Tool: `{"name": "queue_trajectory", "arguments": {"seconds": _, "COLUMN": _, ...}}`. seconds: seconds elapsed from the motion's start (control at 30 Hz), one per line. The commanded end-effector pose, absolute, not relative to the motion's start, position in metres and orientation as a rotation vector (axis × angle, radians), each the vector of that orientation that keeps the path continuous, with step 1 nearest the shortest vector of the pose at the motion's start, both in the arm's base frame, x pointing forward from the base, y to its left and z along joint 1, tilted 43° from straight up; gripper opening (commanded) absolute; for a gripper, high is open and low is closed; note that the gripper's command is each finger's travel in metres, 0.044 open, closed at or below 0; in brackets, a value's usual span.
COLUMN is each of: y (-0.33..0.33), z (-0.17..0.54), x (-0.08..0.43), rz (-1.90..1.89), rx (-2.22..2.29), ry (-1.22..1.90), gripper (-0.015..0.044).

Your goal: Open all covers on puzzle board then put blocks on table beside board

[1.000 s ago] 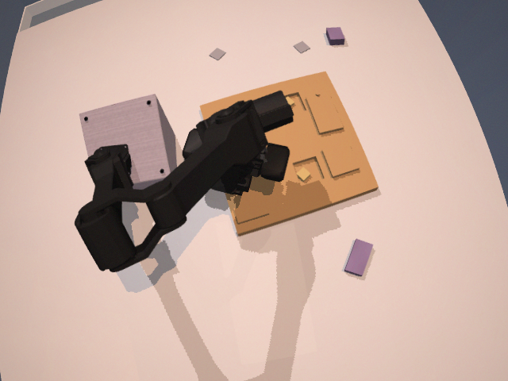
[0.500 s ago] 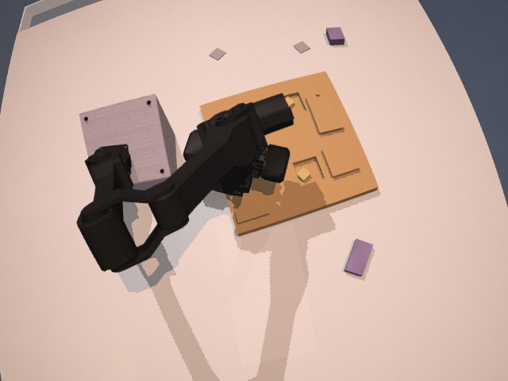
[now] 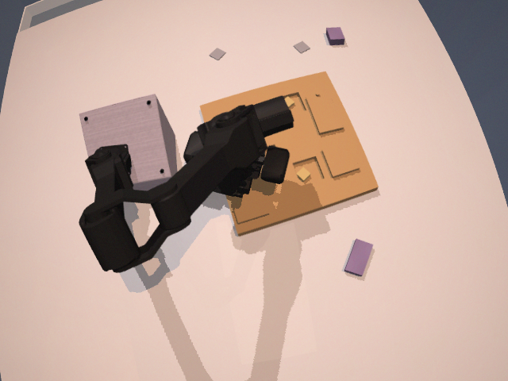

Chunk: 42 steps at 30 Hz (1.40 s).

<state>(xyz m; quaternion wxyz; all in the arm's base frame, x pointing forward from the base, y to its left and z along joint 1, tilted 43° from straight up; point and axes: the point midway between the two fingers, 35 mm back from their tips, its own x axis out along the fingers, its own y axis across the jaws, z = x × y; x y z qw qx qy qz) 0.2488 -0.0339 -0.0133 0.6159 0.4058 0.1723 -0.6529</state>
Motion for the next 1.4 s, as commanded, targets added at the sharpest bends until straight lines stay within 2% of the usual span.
{"name": "queue_trajectory", "arguments": {"seconds": 0.0, "y": -0.034, "z": -0.013, "x": 0.249, "rz": -1.503, "rx": 0.935, "ry": 0.396, "gripper": 0.009}}
{"name": "queue_trajectory", "arguments": {"seconds": 1.37, "y": -0.004, "z": 0.019, "x": 0.244, "rz": -1.503, "rx": 0.925, "ry": 0.402, "gripper": 0.008}}
